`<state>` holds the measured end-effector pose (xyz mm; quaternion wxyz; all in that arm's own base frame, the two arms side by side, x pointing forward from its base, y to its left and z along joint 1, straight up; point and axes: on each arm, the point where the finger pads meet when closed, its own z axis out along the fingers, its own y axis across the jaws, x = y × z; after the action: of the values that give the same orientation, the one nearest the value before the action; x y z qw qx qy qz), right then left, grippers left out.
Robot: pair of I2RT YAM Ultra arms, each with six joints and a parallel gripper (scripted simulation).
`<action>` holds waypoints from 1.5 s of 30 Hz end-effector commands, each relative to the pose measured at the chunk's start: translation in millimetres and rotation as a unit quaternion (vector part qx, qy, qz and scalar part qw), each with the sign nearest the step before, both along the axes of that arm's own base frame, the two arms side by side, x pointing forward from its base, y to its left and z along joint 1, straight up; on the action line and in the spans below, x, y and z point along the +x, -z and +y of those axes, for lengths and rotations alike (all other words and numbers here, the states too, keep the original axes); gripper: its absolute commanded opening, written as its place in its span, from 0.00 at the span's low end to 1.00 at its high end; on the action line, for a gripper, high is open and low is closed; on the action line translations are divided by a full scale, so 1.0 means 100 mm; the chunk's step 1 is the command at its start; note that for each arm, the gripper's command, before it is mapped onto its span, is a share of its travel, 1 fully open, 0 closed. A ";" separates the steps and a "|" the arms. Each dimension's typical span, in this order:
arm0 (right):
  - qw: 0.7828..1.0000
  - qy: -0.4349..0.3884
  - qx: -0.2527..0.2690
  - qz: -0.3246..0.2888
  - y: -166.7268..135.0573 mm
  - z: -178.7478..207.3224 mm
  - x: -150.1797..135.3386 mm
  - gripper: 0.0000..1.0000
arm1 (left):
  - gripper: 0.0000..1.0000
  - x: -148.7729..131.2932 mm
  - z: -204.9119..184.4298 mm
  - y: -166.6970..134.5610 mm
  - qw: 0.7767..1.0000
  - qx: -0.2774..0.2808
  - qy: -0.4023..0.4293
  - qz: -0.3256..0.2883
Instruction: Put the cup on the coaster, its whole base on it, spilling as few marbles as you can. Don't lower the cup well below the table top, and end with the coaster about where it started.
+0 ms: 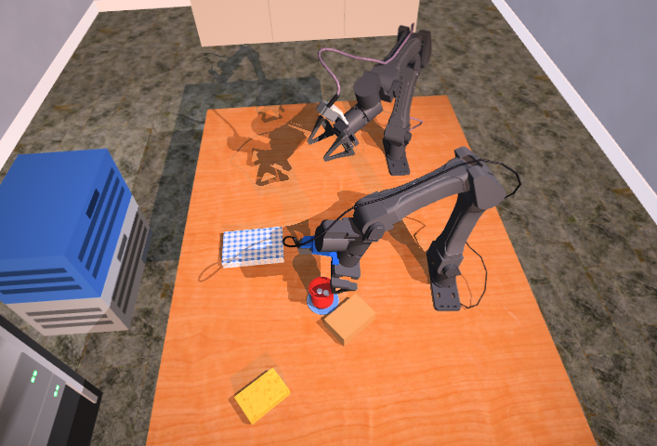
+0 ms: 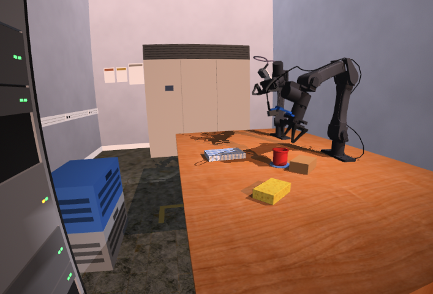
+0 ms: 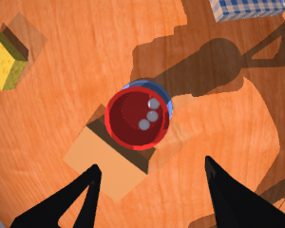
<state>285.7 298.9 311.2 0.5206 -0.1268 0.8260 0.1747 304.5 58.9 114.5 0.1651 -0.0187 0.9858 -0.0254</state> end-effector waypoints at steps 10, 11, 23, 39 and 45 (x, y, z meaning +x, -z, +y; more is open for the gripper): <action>0.990 0.059 0.029 -0.127 -0.65 -1.25 0.80 1.00 | 1.00 -0.02 0.00 -0.12 0.982 -0.033 -0.154 -0.107; 0.987 0.074 0.025 -0.138 -0.69 -1.43 0.86 1.00 | 1.00 -0.04 -0.01 -0.12 0.981 -0.034 -0.158 -0.109; 0.954 0.193 -0.030 -0.226 -1.01 -2.83 0.95 1.00 | 1.00 -0.11 -0.03 -0.11 0.981 -0.034 -0.158 -0.110; 0.950 0.216 -0.033 -0.221 -0.98 -3.00 0.93 1.00 | 1.00 -0.01 -0.01 -0.25 0.977 -0.030 -0.161 -0.139; 0.950 0.216 -0.033 -0.221 -0.98 -3.00 0.93 1.00 | 1.00 0.18 -0.05 -0.76 0.962 -0.009 -0.139 -0.236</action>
<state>386.8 0.6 398.9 0.6972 0.0035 0.7169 -0.0014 297.3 53.2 136.5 0.2987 -0.1690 0.9388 -0.0293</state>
